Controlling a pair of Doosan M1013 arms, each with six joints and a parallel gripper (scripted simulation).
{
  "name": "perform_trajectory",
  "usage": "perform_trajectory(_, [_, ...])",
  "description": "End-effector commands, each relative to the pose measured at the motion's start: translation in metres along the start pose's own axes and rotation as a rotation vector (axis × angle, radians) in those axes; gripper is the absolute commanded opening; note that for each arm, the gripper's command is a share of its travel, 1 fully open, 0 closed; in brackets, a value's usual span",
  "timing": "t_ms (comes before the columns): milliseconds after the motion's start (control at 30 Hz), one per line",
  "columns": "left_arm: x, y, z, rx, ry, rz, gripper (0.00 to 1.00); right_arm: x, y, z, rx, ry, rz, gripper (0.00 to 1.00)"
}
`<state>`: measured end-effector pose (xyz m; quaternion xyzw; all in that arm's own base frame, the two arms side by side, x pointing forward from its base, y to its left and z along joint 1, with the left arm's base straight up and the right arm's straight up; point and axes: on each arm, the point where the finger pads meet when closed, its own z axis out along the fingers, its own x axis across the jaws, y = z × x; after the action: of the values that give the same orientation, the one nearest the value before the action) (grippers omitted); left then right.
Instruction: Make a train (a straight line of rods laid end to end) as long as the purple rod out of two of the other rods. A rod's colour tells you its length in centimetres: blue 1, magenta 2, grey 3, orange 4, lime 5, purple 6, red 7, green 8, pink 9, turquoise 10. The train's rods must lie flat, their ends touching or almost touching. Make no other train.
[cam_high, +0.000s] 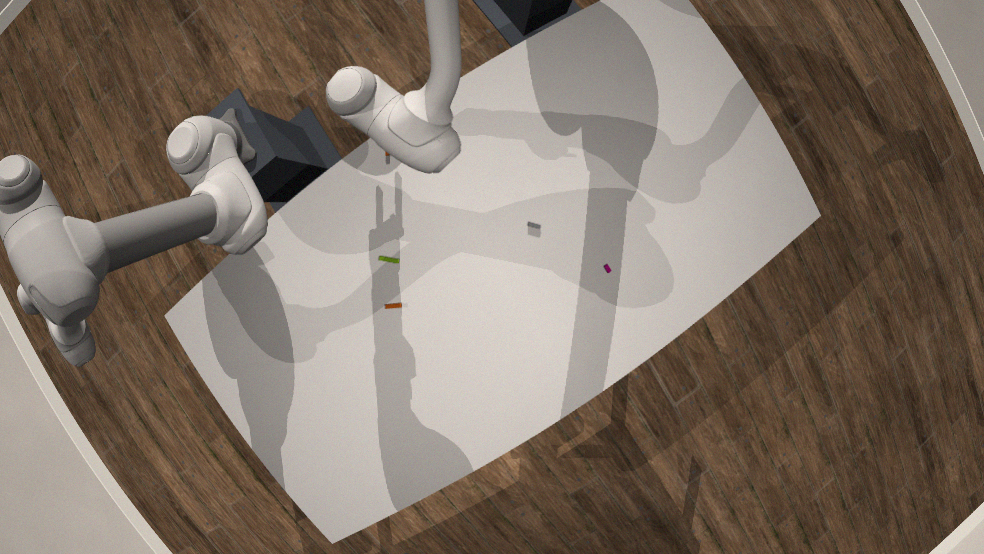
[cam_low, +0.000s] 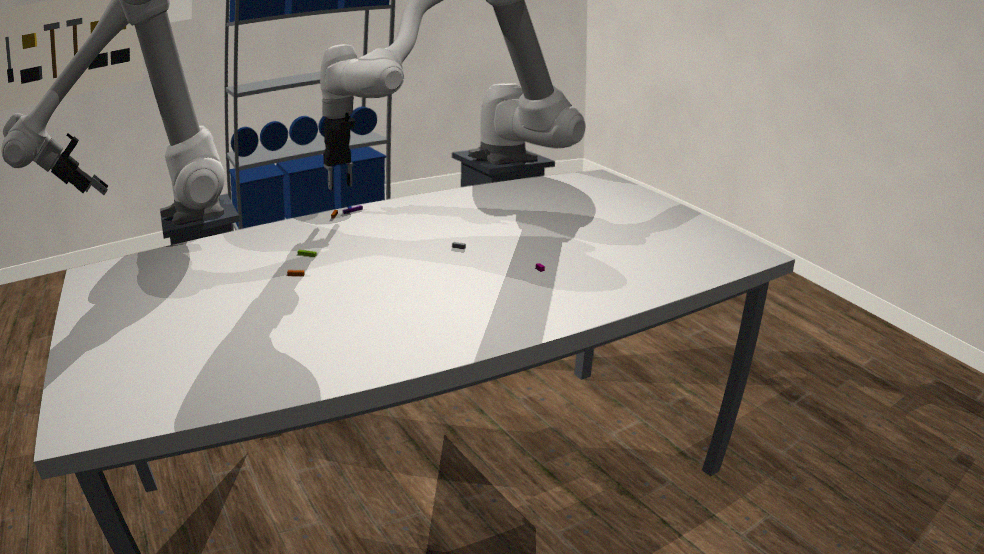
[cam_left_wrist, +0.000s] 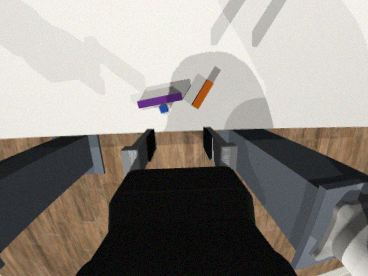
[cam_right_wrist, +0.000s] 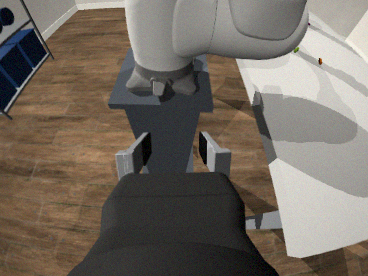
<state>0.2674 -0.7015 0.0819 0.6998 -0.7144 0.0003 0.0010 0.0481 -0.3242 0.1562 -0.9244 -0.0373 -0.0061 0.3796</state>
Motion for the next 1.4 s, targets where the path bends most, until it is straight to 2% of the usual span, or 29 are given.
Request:
perform_trajectory(0, [0.001, 0.0, 0.003, 0.003, -0.002, -0.001, 1.0, -0.004, -0.004, 0.0, 0.007, -0.007, -0.004, 1.0])
perform_trajectory(433, [0.003, -0.003, 0.001, 0.004, 0.0, 0.0, 1.0, -0.004, -0.004, 0.0, 0.007, -0.007, -0.004, 1.0])
perform_trajectory(533, [0.028, -0.038, -0.001, 0.003, -0.004, 0.003, 1.0, -0.004, -0.004, 0.0, 0.007, -0.007, -0.004, 1.0])
perform_trajectory(833, [0.068, -0.104, -0.003, 0.001, -0.004, 0.002, 1.0, -0.004, -0.004, 0.0, 0.007, -0.007, -0.004, 1.0])
perform_trajectory(933, [0.072, -0.111, -0.003, 0.001, -0.004, 0.002, 1.0, -0.004, -0.004, 0.0, 0.007, -0.007, -0.004, 1.0])
perform_trajectory(967, [0.082, -0.132, -0.003, 0.001, -0.004, 0.002, 1.0, -0.004, -0.004, 0.0, 0.007, -0.007, -0.004, 1.0])
perform_trajectory(1367, [0.116, -0.227, 0.0, 0.001, -0.003, 0.002, 1.0, -0.004, -0.004, 0.0, 0.007, -0.007, -0.004, 1.0])
